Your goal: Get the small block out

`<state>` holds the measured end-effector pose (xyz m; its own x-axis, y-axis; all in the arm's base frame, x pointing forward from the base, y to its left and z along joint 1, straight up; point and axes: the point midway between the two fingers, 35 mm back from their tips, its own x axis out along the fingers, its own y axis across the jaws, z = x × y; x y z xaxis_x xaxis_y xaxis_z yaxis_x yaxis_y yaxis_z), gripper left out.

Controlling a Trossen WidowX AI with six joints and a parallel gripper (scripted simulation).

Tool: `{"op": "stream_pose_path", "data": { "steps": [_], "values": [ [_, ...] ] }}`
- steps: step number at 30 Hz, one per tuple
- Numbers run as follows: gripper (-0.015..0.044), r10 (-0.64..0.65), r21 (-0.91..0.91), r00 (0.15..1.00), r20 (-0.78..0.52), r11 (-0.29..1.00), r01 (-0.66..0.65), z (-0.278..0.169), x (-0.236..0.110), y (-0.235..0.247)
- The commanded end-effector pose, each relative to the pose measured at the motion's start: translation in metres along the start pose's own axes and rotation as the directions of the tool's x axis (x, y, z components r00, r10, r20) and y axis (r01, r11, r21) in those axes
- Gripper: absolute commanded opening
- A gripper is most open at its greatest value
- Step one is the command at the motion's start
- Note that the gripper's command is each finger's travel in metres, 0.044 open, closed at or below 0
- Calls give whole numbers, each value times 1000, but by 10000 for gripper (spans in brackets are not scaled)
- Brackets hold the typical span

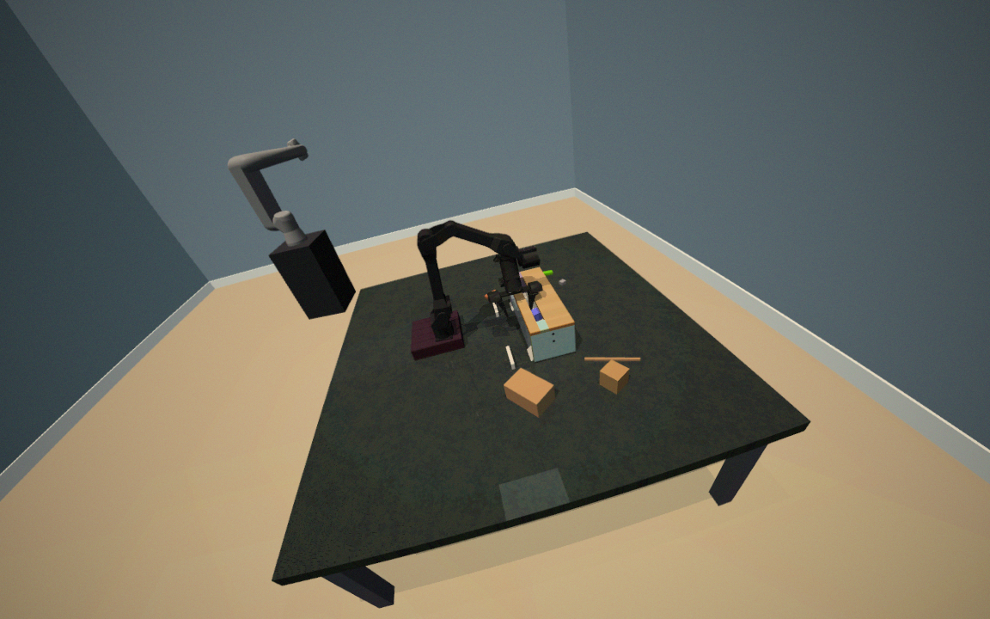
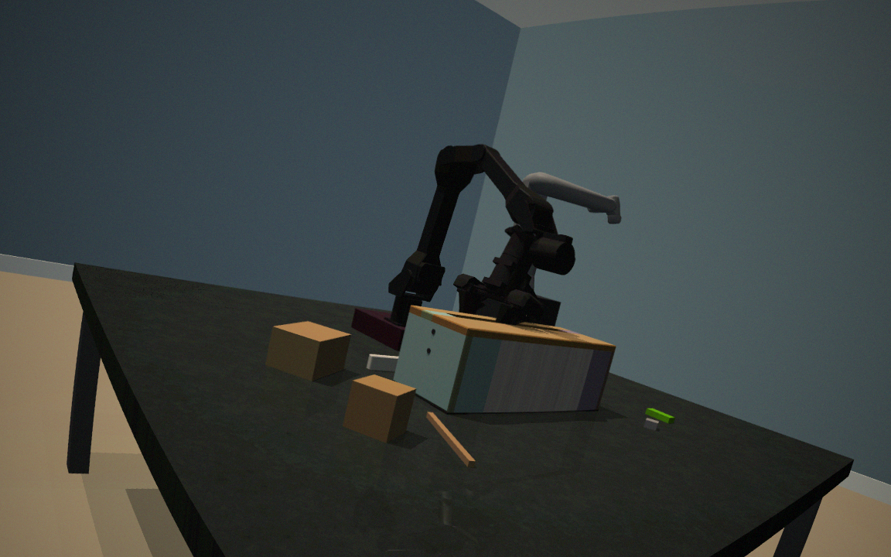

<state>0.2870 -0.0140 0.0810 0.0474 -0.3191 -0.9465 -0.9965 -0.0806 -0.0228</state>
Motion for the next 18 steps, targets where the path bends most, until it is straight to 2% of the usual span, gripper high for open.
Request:
{"op": "stream_pose_path", "data": {
  "steps": [1, 10, 18],
  "values": [
    [400, -3, -3, 1000, -3, 1000, 3, -5, 1, 0],
    [400, -3, -3, 1000, -4, 1000, 3, -14, 4, -1],
    [400, -3, -3, 1000, -3, 1000, 3, -4, 1, -1]
  ]
}}
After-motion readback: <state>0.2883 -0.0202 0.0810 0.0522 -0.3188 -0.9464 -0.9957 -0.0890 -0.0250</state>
